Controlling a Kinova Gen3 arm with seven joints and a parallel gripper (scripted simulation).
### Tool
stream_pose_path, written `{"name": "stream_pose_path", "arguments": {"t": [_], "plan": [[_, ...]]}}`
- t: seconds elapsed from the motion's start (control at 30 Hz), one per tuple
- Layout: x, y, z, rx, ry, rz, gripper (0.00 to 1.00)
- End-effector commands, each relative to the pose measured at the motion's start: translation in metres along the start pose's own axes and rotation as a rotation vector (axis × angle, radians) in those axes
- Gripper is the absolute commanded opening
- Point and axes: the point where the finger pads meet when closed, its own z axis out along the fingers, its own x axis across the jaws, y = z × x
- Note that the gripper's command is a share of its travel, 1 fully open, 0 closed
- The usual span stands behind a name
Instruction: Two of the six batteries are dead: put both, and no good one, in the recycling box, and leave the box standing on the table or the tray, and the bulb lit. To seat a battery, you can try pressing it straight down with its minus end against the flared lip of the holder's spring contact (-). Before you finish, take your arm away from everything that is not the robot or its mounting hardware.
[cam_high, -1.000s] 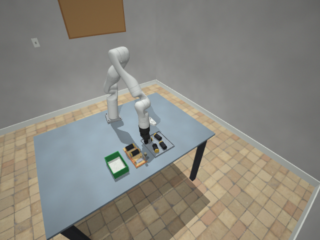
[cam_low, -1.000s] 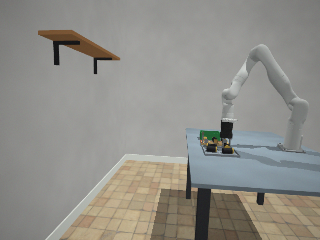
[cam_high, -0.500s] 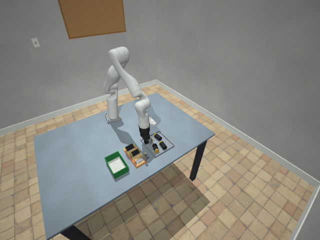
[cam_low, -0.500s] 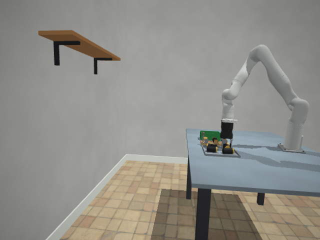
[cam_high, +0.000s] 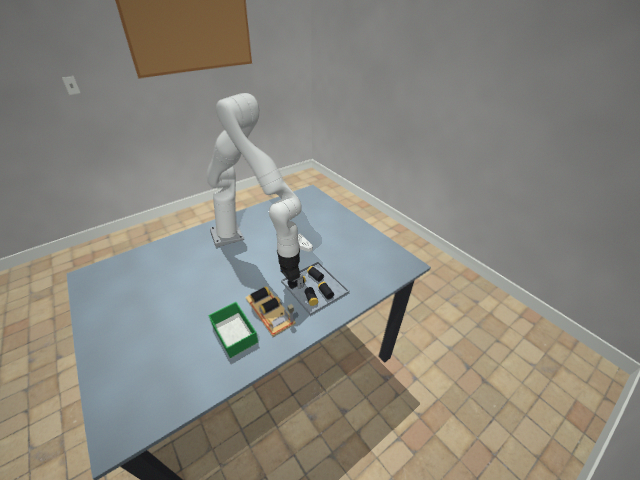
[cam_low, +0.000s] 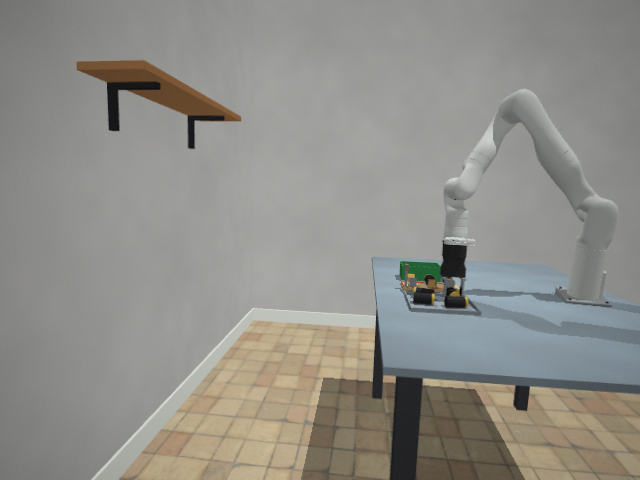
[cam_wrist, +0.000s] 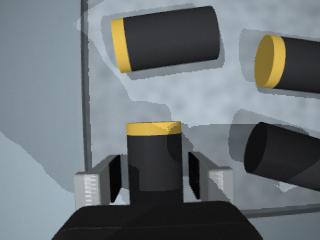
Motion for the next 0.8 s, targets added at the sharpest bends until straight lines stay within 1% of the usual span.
{"name": "stream_pose_path", "arguments": {"t": [0.0, 0.13, 0.4, 0.47, 0.63, 0.77], "plan": [[0.001, 0.0, -0.004, 0.0, 0.003, 0.0, 0.9], [0.001, 0.0, -0.017, 0.0, 0.003, 0.0, 0.9], [0.001, 0.0, -0.053, 0.0, 0.003, 0.0, 0.9], [0.001, 0.0, -0.053, 0.0, 0.003, 0.0, 0.9], [0.001, 0.0, -0.064, 0.0, 0.003, 0.0, 0.9], [0.001, 0.0, -0.065, 0.0, 0.003, 0.0, 0.9]]}}
